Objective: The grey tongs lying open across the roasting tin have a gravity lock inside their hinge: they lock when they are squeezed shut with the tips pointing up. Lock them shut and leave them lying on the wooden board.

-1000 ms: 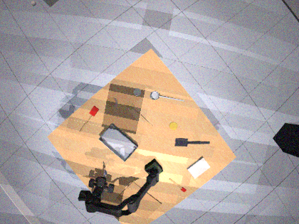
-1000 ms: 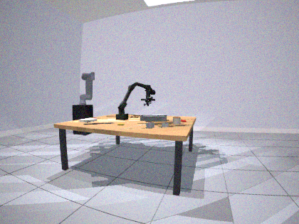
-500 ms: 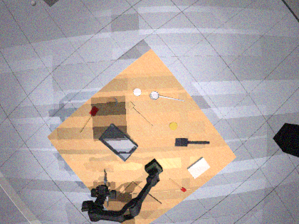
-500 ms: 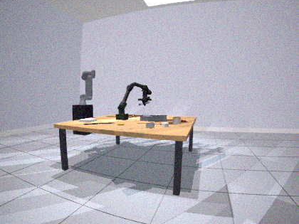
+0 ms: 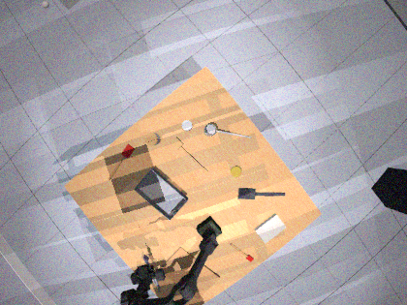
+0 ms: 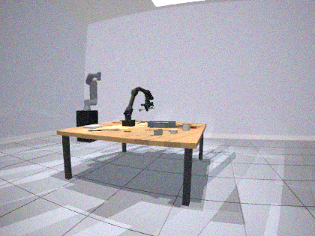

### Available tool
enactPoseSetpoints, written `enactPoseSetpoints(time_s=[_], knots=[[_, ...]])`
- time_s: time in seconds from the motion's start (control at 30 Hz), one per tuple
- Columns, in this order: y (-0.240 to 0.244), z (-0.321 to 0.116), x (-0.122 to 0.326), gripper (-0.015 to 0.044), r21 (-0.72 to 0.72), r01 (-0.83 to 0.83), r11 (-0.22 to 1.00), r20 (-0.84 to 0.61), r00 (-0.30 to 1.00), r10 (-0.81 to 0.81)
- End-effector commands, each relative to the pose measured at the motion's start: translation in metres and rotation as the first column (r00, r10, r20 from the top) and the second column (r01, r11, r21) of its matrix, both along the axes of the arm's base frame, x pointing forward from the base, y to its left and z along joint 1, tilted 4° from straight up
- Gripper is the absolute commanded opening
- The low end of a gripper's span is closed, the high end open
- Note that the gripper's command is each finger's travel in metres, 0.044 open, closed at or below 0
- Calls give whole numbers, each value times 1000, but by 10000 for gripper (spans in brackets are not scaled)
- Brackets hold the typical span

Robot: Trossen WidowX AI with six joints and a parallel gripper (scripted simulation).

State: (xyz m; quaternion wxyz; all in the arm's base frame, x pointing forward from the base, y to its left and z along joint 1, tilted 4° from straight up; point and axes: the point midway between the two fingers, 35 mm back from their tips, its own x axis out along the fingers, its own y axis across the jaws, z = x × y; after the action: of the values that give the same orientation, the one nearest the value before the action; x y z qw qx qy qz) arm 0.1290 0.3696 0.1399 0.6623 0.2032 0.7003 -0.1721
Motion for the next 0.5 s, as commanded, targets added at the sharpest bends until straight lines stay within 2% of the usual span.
enactPoseSetpoints(time_s=[0.0,0.47], knots=[[6,4,-27,-150,12,-88,996,12,996,88],[15,9,-119,-150,25,-358,933,24,934,358]])
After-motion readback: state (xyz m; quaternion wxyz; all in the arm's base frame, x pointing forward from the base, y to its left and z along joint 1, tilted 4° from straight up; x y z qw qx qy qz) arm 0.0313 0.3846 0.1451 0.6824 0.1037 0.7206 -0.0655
